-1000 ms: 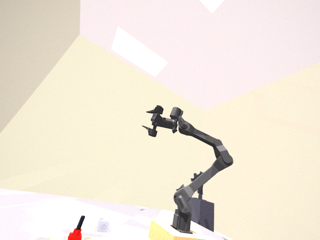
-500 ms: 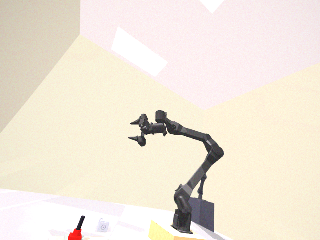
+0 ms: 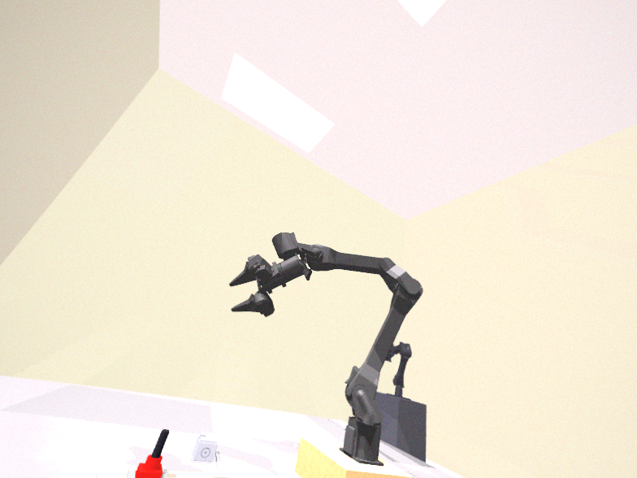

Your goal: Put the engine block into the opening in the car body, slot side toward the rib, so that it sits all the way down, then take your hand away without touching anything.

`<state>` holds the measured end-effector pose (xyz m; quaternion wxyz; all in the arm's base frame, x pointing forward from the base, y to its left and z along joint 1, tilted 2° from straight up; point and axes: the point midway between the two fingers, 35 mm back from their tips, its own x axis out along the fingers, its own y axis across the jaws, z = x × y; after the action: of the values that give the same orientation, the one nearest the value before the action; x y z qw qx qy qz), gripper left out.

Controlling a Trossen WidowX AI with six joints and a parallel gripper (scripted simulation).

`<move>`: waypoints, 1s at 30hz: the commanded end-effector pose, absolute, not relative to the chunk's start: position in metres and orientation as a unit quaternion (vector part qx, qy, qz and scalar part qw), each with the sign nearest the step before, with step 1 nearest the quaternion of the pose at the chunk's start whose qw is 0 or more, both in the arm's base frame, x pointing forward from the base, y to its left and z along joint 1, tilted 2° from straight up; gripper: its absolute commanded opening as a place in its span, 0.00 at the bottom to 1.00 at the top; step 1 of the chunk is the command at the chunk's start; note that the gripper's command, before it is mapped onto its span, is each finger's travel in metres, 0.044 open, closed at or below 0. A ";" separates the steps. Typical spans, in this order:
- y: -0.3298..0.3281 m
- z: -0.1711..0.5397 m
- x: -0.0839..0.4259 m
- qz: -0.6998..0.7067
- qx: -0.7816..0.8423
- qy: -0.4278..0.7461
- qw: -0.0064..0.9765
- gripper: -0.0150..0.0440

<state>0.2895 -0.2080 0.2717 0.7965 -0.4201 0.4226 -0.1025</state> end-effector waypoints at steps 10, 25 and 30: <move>-0.189 0.183 0.296 -0.051 -0.238 0.528 0.814 1.00; -0.153 0.102 0.282 -0.039 -0.036 0.654 0.754 1.00; -0.139 0.080 0.274 -0.048 0.024 0.696 0.717 1.00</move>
<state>0.2765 -0.1471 0.0915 0.7379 -0.0106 0.6734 -0.0436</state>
